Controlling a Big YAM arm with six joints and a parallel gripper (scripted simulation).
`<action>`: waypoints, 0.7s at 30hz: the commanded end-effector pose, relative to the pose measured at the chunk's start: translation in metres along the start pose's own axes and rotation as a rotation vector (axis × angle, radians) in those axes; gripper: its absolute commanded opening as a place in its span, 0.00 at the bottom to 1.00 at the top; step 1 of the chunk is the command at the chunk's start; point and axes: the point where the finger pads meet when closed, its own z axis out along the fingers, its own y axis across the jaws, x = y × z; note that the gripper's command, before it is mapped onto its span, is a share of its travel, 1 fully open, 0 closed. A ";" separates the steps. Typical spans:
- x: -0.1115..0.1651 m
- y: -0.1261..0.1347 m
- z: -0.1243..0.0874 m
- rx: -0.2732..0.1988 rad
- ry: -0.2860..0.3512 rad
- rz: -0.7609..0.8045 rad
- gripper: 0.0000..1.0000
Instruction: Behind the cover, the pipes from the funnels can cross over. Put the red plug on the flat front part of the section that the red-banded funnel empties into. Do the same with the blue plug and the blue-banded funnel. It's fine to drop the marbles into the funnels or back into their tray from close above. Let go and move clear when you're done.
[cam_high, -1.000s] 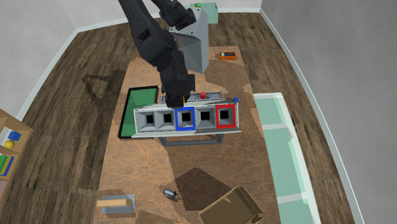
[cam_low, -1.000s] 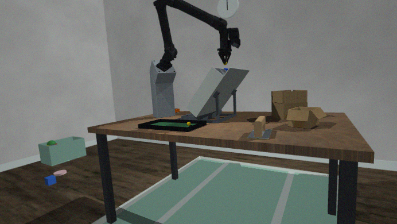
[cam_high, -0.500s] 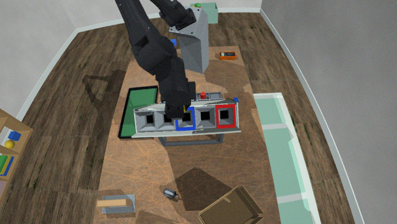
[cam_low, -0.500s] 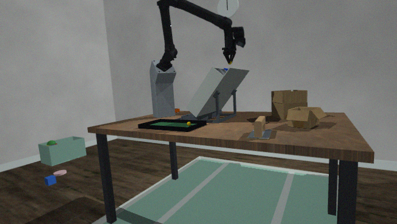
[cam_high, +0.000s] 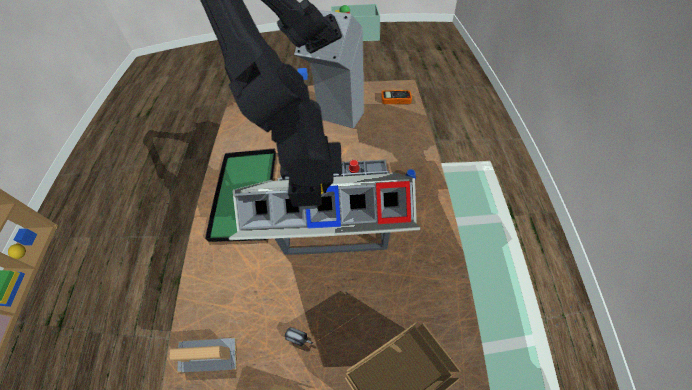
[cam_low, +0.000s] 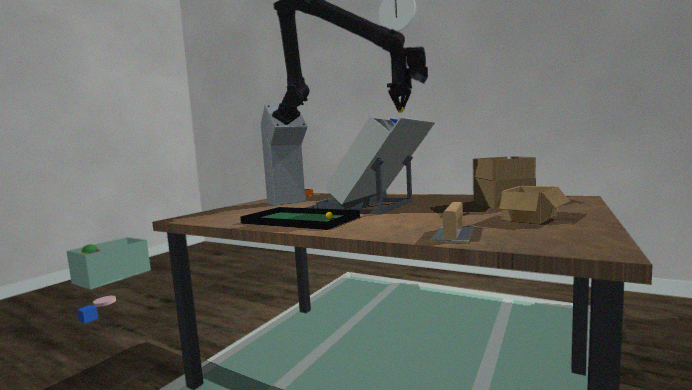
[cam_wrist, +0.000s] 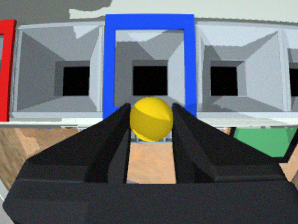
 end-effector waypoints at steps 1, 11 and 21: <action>-0.011 -0.002 0.002 0.003 -0.002 -0.003 0.00; -0.011 -0.002 0.002 0.003 -0.002 -0.003 0.00; -0.008 -0.002 0.009 0.005 -0.002 0.001 0.00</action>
